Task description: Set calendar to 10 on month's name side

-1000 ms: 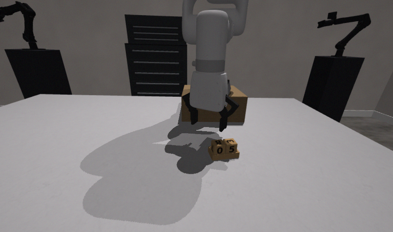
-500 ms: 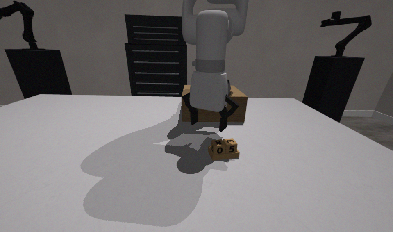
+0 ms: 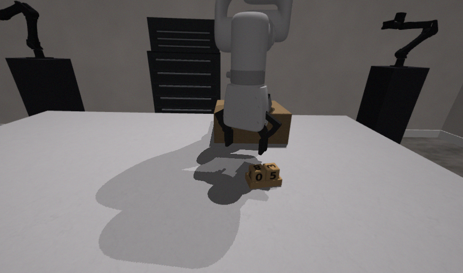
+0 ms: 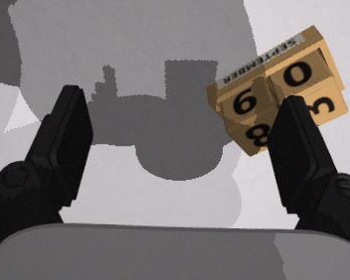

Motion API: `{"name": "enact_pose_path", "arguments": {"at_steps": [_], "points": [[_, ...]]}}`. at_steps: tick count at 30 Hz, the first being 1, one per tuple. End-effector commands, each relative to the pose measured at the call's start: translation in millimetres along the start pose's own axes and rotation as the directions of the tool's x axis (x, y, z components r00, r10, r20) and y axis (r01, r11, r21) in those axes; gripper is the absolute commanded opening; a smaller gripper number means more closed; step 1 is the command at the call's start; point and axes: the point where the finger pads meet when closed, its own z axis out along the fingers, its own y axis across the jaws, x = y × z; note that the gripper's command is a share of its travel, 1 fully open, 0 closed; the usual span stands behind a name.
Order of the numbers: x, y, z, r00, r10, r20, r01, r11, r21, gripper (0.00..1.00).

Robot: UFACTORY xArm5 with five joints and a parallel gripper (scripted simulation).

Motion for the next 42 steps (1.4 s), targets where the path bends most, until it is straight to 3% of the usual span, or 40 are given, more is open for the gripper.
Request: {"name": "enact_pose_path", "arguments": {"at_steps": [1,31,42], "points": [[-1,0,-0.7,1.0,0.0,0.003,0.0,1.0,-0.001,1.0],[-1,1,-0.7,1.0,0.0,0.003,0.0,1.0,-0.001,1.0],[-12,21,-4.2,1.0,0.0,0.003,0.0,1.0,0.001,1.0]]}}
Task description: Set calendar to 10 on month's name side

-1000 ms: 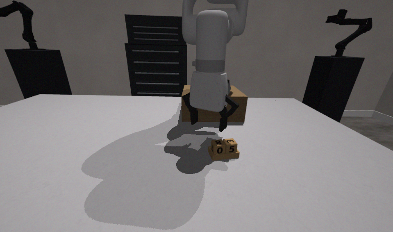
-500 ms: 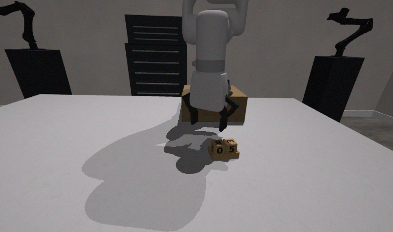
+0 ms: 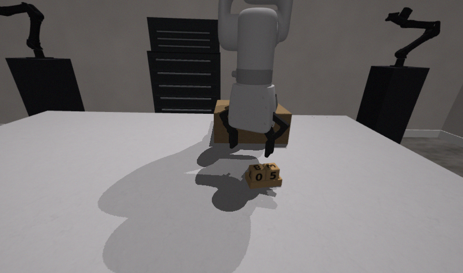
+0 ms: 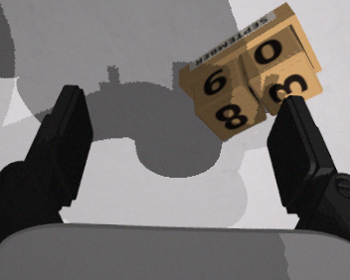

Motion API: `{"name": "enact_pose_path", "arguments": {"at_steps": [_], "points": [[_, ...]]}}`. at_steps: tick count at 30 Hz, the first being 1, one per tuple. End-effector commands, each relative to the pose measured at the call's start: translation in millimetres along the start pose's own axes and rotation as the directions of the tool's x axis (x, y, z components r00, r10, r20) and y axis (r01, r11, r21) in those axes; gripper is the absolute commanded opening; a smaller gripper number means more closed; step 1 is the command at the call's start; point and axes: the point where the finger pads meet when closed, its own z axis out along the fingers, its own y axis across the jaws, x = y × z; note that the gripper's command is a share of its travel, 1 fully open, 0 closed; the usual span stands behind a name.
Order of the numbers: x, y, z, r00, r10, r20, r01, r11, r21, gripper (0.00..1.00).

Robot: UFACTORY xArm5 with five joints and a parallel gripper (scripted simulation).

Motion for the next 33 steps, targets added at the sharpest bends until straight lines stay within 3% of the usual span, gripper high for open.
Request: {"name": "enact_pose_path", "arguments": {"at_steps": [1,11,33], "points": [[-2,2,-0.6,1.0,0.001,0.001,-0.001,1.0,0.0,1.0],[-12,20,-3.9,1.0,0.001,0.001,-0.001,1.0,0.002,1.0],[-13,20,-3.9,1.0,0.001,0.001,-0.001,1.0,0.002,1.0]]}}
